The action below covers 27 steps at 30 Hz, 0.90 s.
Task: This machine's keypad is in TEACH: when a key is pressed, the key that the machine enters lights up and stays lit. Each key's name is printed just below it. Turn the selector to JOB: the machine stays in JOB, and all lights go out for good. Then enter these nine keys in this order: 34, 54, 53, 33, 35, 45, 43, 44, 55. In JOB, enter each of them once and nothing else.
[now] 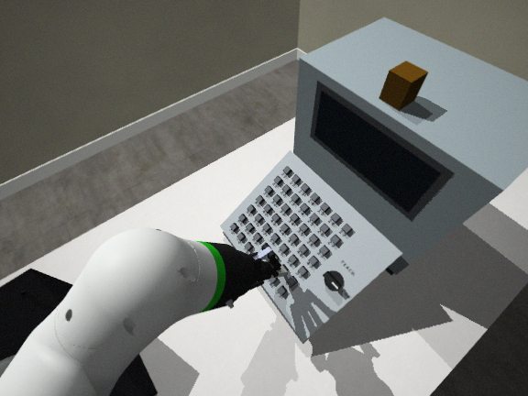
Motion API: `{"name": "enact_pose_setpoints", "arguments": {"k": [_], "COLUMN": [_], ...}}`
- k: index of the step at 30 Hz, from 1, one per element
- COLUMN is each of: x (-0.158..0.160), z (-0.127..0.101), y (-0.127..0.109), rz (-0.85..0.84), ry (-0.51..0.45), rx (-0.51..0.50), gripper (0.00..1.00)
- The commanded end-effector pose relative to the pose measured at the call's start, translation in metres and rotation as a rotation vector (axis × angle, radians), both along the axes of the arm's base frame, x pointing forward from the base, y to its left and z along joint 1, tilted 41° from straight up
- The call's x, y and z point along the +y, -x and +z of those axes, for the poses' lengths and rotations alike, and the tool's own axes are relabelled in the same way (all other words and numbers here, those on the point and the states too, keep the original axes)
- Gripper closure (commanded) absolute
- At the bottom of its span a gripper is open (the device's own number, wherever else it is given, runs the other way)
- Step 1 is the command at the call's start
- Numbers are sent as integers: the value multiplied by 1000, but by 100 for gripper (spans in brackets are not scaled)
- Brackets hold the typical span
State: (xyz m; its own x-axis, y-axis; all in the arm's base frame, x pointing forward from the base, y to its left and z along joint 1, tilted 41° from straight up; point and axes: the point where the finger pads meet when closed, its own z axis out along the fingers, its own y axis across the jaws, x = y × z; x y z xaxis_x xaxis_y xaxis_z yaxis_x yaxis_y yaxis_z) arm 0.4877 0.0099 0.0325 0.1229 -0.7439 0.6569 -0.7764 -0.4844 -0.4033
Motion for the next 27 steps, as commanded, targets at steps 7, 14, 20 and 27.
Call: {"name": "enact_pose_setpoints", "arguments": {"k": [7,14,20,27], "x": [8,12,13,13], "z": [10,16,17,17], "y": [9,15,16,16], "rz": [1,1,1,1], "ry": [-1,-1,-1,-1], "rx": [0,0,0,0], "gripper": [100,100,100,100]}}
